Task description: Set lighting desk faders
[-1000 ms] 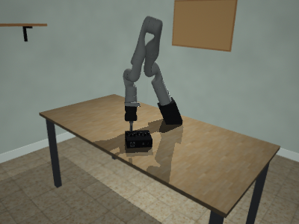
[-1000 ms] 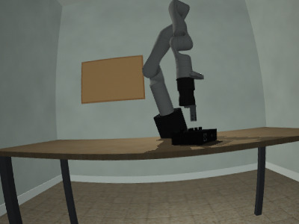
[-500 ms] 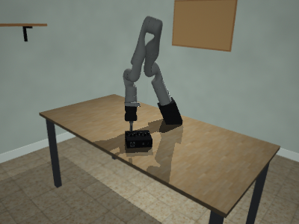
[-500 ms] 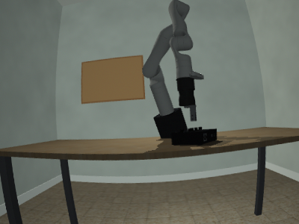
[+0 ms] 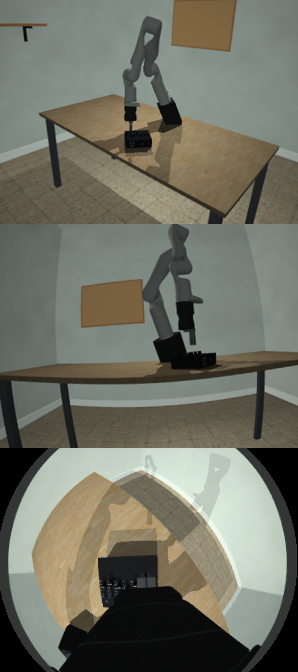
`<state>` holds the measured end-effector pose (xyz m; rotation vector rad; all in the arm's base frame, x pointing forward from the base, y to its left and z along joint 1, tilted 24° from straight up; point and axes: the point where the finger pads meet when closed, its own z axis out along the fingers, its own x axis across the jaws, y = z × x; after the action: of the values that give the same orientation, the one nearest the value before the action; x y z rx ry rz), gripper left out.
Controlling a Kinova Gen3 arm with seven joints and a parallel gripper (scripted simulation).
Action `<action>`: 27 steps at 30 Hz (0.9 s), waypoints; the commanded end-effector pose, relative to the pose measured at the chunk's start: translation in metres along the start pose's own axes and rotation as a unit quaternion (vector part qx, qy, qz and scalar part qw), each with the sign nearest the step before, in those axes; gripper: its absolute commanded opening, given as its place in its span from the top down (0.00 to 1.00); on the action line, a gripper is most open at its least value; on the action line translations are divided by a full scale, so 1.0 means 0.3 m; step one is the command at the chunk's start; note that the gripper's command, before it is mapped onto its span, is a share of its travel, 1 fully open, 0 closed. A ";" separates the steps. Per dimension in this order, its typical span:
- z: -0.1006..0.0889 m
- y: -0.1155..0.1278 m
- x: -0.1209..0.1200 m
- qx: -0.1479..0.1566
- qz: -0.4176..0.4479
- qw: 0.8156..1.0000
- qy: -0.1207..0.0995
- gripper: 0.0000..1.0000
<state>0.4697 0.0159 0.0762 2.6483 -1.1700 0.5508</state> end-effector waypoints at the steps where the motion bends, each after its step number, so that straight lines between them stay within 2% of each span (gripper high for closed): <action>1: 0.002 0.001 -0.006 0.000 0.007 1.000 -0.002 1.00; 27: 0.044 0.000 -0.008 -0.001 0.007 1.000 -0.002 1.00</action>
<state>0.4704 0.0158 0.0646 2.6484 -1.1781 0.5408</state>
